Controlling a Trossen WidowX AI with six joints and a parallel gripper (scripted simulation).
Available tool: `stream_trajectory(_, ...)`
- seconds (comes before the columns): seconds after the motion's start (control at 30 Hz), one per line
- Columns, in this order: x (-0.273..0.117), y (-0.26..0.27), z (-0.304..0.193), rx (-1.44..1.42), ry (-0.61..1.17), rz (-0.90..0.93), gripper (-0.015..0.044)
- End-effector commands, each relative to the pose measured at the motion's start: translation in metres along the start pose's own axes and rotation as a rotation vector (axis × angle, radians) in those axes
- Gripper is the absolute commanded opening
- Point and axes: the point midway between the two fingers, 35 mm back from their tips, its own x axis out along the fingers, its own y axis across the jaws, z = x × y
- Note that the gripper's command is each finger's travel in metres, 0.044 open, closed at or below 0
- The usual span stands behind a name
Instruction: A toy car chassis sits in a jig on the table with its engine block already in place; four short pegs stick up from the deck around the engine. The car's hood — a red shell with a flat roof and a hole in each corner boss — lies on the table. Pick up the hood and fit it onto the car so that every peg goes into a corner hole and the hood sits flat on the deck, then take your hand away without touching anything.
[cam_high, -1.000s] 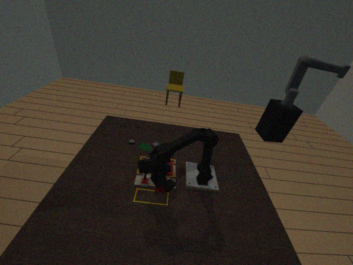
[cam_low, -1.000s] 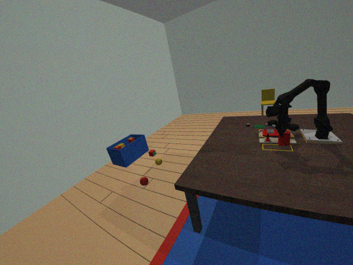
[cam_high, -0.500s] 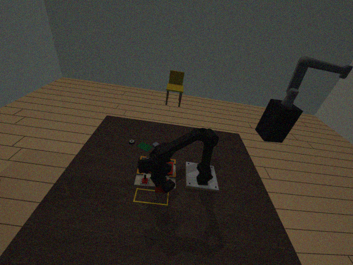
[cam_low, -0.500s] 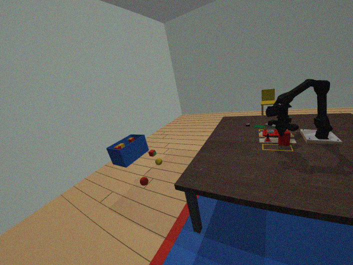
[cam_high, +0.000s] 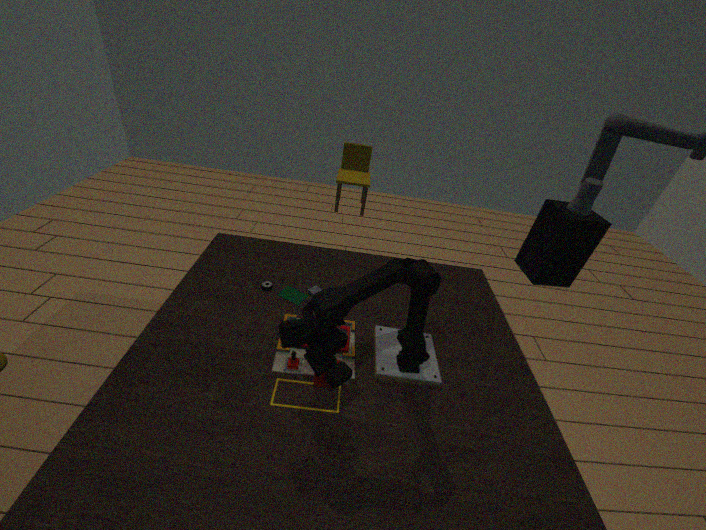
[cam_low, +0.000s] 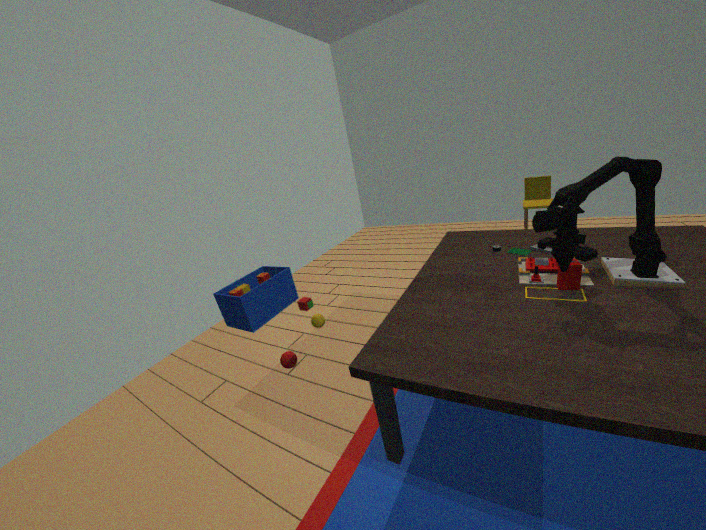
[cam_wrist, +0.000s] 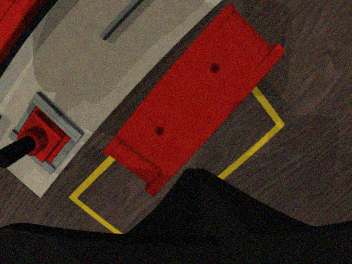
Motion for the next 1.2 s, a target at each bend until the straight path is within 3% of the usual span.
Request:
stream_trajectory(0.0,-0.013,0.002,-0.003,0.034,0.005,0.008,0.0000)
stream_trajectory(0.27,-0.077,0.000,-0.001,0.191,0.005,0.008,0.0000)
stream_trajectory(0.83,-0.075,-0.001,-0.002,0.170,0.012,0.004,0.0000)
stream_trajectory(1.17,-0.072,-0.004,-0.001,-0.498,0.009,0.008,0.0000)
